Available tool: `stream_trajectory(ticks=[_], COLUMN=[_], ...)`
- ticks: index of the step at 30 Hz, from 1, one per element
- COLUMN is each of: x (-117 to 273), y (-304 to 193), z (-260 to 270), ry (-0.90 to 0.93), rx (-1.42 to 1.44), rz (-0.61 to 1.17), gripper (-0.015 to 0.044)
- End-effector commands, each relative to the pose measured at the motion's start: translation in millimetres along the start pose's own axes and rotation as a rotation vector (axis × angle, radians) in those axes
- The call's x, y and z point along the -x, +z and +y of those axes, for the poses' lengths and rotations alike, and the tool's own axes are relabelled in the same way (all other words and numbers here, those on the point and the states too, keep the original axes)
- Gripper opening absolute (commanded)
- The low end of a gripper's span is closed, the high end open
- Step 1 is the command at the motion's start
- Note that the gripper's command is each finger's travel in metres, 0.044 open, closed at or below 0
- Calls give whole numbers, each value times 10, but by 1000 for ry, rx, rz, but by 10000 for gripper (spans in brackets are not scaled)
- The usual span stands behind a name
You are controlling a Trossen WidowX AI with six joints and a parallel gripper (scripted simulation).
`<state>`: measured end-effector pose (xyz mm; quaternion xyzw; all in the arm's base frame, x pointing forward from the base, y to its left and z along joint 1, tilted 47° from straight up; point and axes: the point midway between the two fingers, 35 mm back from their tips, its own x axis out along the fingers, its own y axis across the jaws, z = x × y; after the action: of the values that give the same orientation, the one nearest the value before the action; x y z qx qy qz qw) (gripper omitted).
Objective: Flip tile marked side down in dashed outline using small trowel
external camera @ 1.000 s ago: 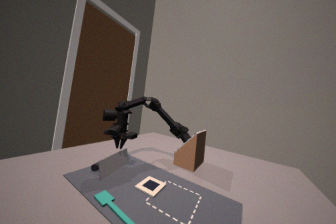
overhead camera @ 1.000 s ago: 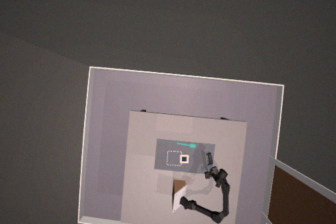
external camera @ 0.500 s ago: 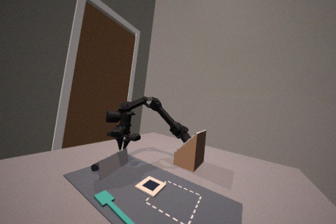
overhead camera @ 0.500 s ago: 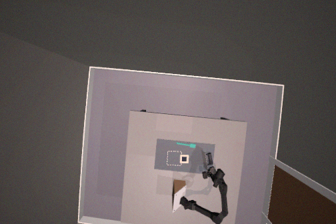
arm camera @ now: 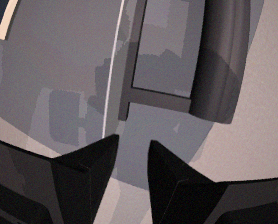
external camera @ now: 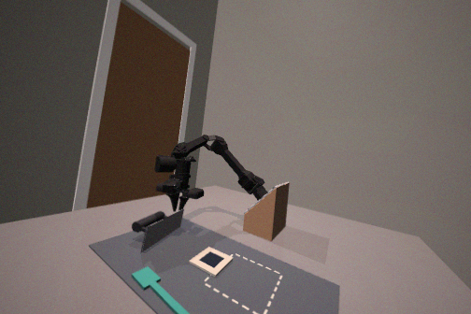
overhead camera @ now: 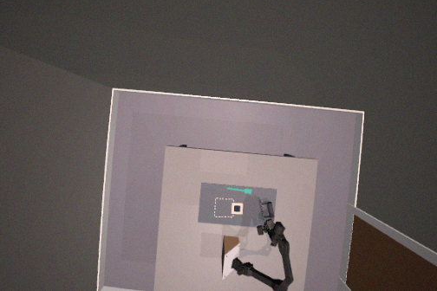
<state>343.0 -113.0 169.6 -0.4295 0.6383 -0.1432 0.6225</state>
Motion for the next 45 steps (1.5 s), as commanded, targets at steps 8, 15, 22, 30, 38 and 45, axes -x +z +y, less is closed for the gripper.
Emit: stream_trajectory(ticks=[8,15,22,30,38,45], x=[-16,-17,-14,-12,-12,-10], y=[-7,-6,3,4,4,5], z=[288,451,480,499,497,490], ry=[4,5,7,7,7,7], rx=[-2,-2,3,3,3,3], rz=[4,4,2,2,2,2], gripper=[100,100,100,0,0,53])
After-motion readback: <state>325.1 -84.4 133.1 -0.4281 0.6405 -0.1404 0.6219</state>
